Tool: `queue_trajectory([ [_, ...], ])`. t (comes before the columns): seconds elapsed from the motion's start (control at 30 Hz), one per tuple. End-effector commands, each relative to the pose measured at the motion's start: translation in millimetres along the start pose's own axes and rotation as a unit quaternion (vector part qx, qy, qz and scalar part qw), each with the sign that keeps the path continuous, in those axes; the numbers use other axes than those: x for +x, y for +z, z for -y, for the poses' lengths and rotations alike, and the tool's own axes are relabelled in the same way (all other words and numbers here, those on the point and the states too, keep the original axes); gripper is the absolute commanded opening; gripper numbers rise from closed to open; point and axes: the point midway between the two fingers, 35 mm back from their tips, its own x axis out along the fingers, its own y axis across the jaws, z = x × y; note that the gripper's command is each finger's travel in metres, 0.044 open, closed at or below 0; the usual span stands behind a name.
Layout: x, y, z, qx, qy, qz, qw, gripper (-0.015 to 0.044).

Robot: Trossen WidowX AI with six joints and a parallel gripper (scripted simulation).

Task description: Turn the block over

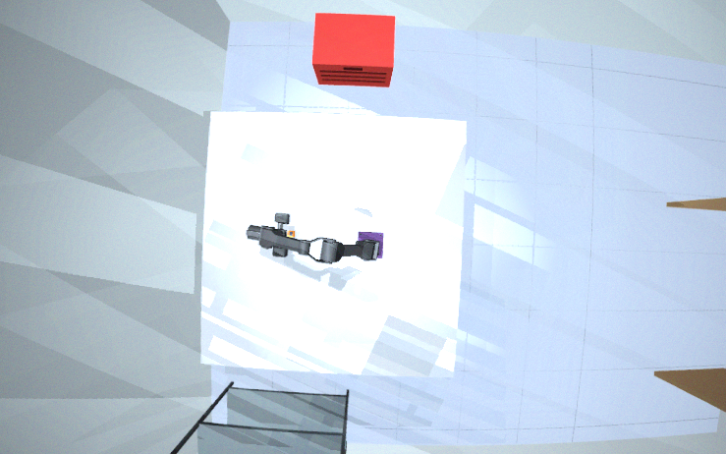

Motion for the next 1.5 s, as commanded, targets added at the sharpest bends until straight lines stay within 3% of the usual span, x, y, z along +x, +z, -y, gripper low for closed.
queue_trajectory([
  [0.0, 1.3, -4.9, -1.7, -0.009, 0.008, -0.01, 1.0, 0.044],
  [0.2, 36.4, -5.8, -2.1, -0.009, 0.008, -0.01, 1.0, 0.044],
  [1.3, 84.2, -6.2, -0.3, -0.009, 0.008, -0.01, 1.0, 0.044],
  [1.47, 84.2, -6.2, -0.3, -0.009, 0.008, -0.01, 1.0, 0.0309],
])
